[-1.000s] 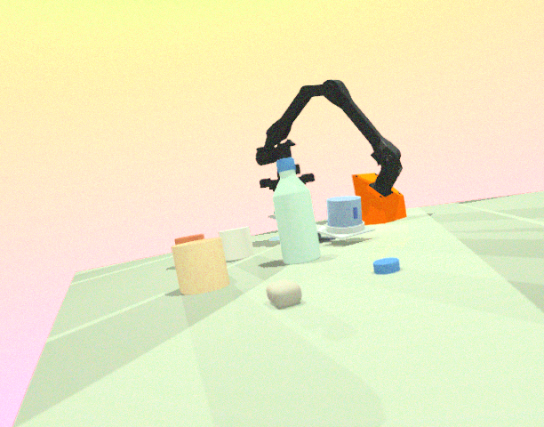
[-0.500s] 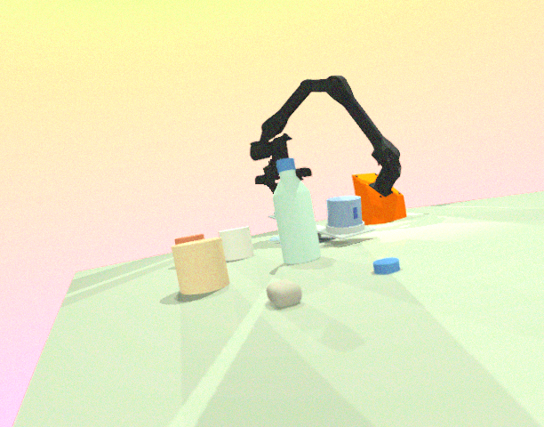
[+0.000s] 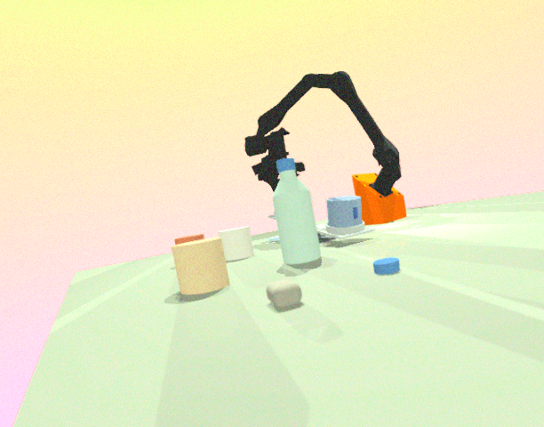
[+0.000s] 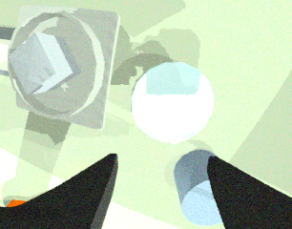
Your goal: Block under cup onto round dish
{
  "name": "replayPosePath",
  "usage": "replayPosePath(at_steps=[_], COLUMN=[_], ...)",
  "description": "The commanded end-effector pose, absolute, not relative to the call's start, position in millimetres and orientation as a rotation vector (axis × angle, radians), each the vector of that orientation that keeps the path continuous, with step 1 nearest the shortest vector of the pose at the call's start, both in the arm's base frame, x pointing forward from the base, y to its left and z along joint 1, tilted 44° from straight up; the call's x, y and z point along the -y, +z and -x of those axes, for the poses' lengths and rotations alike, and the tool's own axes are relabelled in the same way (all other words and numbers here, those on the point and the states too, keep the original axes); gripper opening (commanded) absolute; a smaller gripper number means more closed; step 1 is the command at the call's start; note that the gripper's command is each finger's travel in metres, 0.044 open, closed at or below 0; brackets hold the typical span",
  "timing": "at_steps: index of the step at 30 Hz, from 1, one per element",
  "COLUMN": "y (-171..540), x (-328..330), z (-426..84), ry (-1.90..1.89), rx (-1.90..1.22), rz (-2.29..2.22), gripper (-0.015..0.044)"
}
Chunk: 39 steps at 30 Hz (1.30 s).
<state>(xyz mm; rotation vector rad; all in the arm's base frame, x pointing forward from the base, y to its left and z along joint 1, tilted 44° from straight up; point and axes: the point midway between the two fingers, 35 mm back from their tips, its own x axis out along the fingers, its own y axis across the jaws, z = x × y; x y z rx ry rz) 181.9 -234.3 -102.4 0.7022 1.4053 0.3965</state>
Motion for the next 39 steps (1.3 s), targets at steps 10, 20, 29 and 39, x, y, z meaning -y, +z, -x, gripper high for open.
replayPosePath(at_steps=[10, 20, 29, 39], y=[-76, -57, -40, -50], x=[219, 206, 193, 183], z=[-211, -231, -246, -248], ry=[0.095, -0.159, -0.385, -0.389], rx=[-1.513, -1.571, -1.6, -1.601], rz=[-1.073, -1.351, -1.575, -1.58], gripper=[0.026, 0.026, 0.026, 0.026])
